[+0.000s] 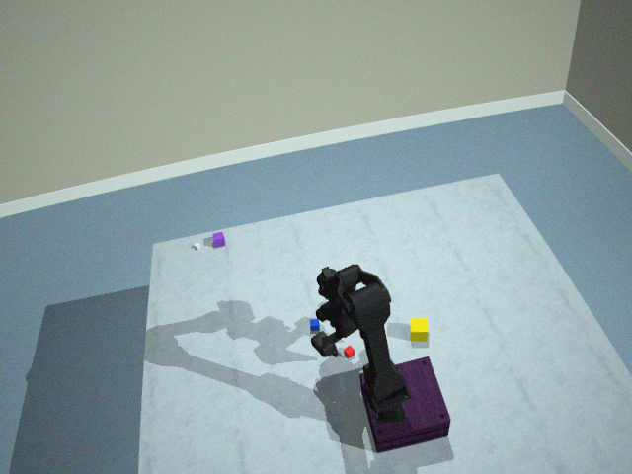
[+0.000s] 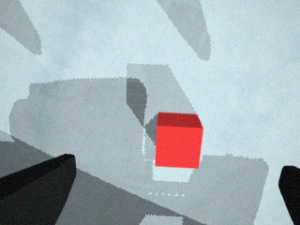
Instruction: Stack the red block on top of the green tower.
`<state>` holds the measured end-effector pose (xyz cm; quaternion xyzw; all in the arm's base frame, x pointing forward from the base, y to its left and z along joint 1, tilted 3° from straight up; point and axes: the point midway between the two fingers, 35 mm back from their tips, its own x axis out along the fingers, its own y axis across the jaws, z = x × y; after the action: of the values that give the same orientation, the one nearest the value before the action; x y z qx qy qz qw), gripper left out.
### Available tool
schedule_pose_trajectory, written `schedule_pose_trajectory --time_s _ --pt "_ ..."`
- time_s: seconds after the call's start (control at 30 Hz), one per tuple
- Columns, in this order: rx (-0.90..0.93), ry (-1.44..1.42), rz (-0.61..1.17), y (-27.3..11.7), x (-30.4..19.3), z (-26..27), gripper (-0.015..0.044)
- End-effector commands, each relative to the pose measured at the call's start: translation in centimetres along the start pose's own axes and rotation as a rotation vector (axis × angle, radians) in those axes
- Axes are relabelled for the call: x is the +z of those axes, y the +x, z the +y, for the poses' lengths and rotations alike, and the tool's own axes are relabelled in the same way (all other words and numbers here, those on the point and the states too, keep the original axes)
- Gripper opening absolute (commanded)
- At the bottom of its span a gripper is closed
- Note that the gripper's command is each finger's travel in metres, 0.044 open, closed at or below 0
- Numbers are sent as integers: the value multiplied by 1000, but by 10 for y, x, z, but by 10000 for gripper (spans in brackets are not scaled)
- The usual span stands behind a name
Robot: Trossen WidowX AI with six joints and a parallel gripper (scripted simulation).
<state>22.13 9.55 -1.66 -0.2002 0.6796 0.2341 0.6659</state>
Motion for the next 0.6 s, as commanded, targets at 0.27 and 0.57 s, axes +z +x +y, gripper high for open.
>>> schedule_pose_trajectory --time_s 0.27,0.57 --pt "1 3 -9 14 2 0 440" --pt "1 3 -9 28 2 0 440"
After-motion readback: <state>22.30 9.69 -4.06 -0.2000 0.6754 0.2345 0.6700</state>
